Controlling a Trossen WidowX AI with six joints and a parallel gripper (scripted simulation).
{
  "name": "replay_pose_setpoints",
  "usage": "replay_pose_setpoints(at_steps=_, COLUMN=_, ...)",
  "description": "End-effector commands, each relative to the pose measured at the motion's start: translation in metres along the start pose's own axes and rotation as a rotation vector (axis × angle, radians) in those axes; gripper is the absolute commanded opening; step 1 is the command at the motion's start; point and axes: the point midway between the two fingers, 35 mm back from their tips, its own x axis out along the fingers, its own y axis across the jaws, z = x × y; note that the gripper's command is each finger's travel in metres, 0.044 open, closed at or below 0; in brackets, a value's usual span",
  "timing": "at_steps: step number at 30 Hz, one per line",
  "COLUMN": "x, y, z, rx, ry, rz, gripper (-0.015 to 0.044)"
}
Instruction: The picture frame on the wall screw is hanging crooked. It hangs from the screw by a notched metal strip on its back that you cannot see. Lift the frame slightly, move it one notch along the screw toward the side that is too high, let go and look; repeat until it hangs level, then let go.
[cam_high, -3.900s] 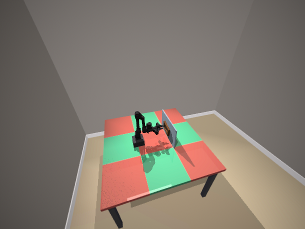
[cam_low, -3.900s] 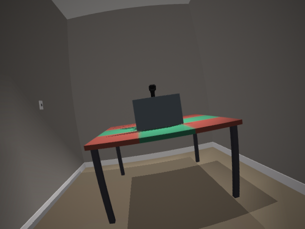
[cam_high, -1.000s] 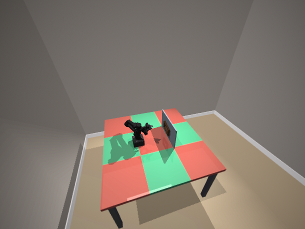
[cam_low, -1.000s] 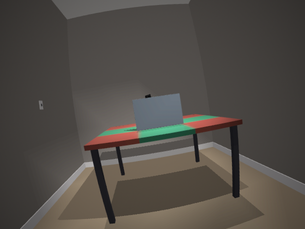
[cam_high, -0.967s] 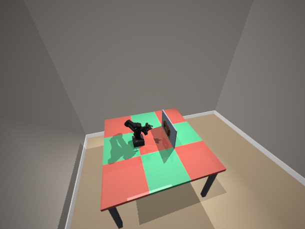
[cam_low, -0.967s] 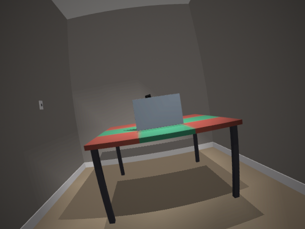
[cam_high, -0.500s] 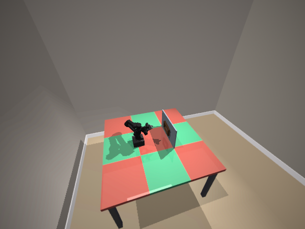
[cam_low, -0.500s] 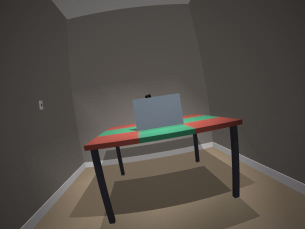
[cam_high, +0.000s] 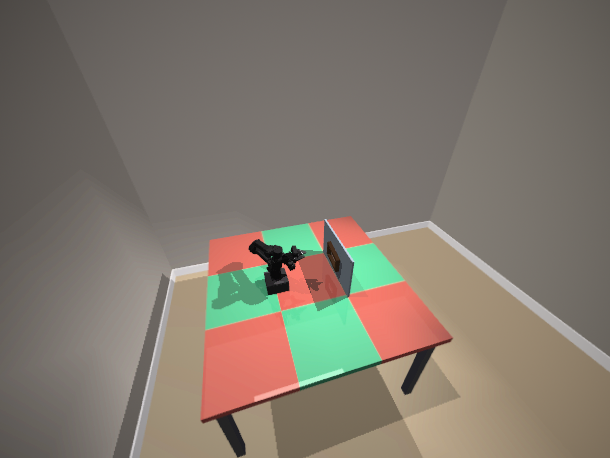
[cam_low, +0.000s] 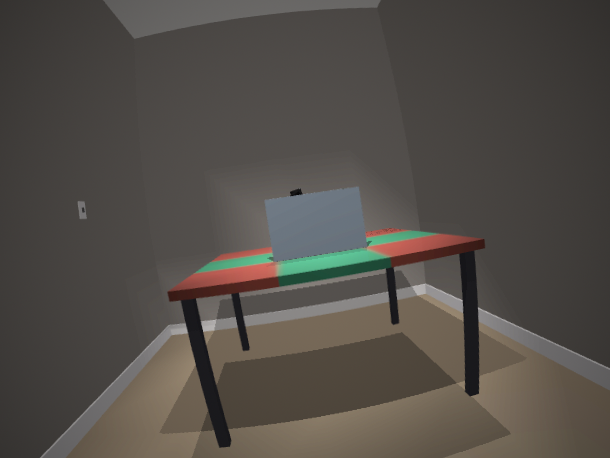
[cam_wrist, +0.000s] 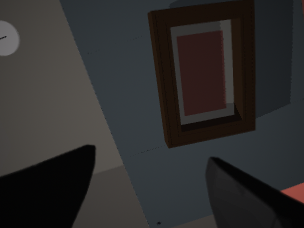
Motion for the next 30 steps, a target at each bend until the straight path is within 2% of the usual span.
replay_pose_setpoints(at_steps=1, x=0.0, y=-0.0003, z=-0.0004, rx=0.008, ry=0.003, rz=-0.001, gripper=0.026)
replay_pose_setpoints(at_steps=30, x=0.0085, y=0.0026, z=0.0035, rx=-0.046, ry=-0.012, rz=-0.014, gripper=0.026)
